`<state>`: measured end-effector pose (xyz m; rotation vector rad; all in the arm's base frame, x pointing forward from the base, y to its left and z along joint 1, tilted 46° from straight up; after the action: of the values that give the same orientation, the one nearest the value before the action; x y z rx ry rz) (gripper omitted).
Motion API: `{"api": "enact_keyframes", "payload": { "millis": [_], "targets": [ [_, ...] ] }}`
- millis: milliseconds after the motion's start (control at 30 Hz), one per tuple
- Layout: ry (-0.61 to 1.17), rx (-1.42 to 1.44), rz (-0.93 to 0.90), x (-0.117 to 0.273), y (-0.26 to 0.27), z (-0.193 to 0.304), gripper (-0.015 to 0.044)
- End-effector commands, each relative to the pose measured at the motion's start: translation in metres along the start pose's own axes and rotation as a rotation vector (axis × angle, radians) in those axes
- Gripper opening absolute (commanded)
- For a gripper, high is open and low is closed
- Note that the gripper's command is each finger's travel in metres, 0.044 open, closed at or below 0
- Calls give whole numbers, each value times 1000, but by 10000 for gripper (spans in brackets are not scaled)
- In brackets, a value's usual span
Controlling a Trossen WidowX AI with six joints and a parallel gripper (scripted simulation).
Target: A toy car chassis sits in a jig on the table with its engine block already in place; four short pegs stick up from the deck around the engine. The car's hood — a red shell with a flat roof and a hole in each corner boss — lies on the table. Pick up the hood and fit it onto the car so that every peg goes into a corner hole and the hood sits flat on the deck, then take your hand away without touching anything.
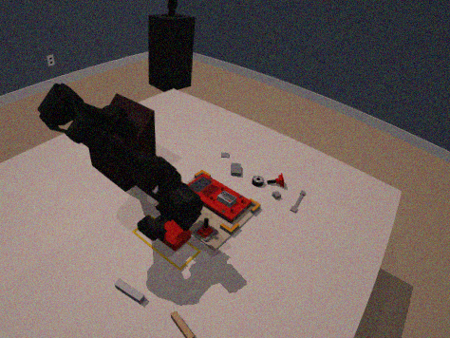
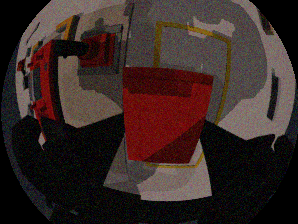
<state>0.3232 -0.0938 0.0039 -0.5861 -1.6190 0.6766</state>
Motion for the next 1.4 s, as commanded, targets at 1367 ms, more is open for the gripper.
{"api": "enact_keyframes", "payload": {
  "millis": [1367],
  "targets": [
    [-4,-6,-3,97,0,-1,0]
  ]
}}
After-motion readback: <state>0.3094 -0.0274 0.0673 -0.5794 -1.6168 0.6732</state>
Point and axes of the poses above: the point midway between the two fingers, 35 mm back from their tips, its own x axis back along the fingers, its own y axis across the jaws, z = x × y, the point moved 2 cm from there along x, back along the fingers, and after that the axes turned 8 degrees about -x, right-handed, at the moved point
